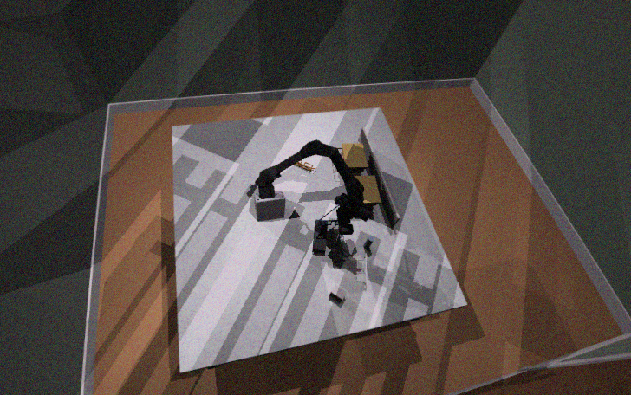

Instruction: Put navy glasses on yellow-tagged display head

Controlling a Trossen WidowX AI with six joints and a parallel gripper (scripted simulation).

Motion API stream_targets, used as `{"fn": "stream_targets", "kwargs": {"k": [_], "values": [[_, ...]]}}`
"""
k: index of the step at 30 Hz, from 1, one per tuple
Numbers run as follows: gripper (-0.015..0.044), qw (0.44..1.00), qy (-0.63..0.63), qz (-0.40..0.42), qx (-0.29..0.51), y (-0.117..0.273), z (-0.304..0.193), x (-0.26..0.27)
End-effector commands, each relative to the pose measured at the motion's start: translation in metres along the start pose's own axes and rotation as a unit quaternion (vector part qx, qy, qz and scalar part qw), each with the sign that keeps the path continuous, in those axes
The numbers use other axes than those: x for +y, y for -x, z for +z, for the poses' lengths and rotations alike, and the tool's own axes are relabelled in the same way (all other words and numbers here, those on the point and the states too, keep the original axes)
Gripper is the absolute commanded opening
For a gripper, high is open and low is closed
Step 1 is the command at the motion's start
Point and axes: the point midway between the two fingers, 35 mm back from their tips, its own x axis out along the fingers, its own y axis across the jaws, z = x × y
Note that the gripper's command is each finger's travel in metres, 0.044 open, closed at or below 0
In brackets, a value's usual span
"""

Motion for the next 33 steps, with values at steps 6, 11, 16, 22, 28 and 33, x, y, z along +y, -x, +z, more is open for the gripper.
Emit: {"fn": "stream_targets", "kwargs": {"k": [6, 11, 16, 22, 28, 33], "values": [[0.0, 0.987, 0.161, -0.004, -0.002, 0.0024, 0.0046, -0.0023], [0.0, 0.969, 0.246, -0.004, -0.002, 0.0024, 0.0057, -0.0031], [0.0, 0.944, 0.33, -0.004, -0.001, 0.0024, 0.0067, -0.0038], [0.0, 0.904, 0.427, -0.004, -0.001, 0.0024, 0.0079, -0.0047], [0.0, 0.855, 0.519, -0.004, 0.0, 0.0024, 0.0092, -0.0056], [0.0, 0.807, 0.591, -0.004, 0.0, 0.0024, 0.0102, -0.0063]]}}
